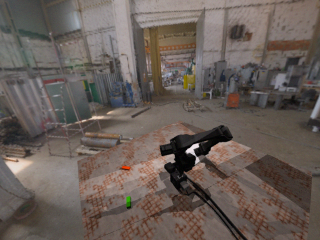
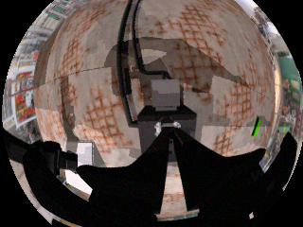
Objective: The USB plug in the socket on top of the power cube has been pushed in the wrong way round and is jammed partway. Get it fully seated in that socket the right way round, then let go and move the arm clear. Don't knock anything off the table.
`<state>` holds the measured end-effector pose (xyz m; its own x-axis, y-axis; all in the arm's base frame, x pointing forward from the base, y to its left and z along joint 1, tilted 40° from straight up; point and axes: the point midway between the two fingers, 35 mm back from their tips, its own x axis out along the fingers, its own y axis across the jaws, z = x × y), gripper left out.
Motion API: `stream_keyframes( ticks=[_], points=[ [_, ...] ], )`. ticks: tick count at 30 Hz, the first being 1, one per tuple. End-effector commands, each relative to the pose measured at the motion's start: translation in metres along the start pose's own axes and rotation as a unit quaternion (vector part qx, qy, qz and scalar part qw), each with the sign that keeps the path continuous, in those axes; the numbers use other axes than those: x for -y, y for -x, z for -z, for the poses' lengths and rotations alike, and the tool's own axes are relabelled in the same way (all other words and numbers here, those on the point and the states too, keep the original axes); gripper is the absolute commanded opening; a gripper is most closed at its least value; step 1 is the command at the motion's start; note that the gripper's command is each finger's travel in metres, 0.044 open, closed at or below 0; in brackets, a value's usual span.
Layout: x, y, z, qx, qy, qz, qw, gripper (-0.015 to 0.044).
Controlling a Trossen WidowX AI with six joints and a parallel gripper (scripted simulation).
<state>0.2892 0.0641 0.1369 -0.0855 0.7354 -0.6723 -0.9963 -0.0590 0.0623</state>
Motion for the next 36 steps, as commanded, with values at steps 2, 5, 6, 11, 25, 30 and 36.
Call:
stream_keyframes(
  ticks=[2, 5, 6, 11, 25, 30, 36],
  points=[
    [0.0002, -0.0012, -0.0005, 0.001, 0.000, 0.000, 1.000, 0.0000],
    [0.0002, -0.0016, -0.0004, 0.001, 0.000, 0.000, 1.000, 0.0000],
    [0.0002, -0.0017, -0.0004, 0.001, 0.000, 0.000, 1.000, 0.0000],
    [0.0002, -0.0023, -0.0003, 0.001, 0.000, 0.000, 1.000, 0.0000],
    [0.0002, -0.0040, -0.0001, 0.001, 0.000, 0.000, 1.000, 0.0000],
    [0.0002, -0.0045, 0.0000, 0.001, 0.000, 0.000, 1.000, 0.0000],
    [0.0002, -0.0053, 0.0001, 0.001, 0.000, 0.000, 1.000, 0.0000]
  ],
)
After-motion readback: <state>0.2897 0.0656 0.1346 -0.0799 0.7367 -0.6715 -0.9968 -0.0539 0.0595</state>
